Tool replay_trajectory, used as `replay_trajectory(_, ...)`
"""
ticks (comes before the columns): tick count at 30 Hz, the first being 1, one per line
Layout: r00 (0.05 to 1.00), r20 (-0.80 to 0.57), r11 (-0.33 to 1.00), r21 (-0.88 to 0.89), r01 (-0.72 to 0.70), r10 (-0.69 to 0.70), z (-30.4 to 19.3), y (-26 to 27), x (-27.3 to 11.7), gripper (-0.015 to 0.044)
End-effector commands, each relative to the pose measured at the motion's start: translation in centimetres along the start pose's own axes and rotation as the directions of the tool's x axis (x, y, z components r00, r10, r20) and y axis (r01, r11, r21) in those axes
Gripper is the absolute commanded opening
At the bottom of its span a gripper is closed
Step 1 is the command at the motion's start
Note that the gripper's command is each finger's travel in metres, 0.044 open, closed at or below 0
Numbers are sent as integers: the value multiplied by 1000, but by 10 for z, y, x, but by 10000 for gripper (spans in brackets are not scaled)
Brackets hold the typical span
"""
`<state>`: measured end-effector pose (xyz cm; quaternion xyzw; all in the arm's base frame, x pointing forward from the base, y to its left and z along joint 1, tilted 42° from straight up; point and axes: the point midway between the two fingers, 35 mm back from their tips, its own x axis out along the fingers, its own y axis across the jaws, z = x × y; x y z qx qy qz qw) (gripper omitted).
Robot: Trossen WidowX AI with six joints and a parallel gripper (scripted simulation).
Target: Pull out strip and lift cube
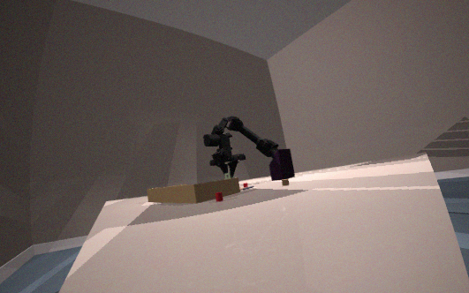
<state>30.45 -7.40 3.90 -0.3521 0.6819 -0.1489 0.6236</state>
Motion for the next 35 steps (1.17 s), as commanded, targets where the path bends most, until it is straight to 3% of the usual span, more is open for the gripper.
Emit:
replay_trajectory(1, 1000, 7, 1000, 10, 3, -3, -10, 5, -1, 0)
replay_trajectory(9, 1000, 7, 1000, 9, 1, -1, -10, 5, -36, 0)
replay_trajectory(35, 1000, 7, 1000, 9, 1, -1, -10, 5, -37, 0)
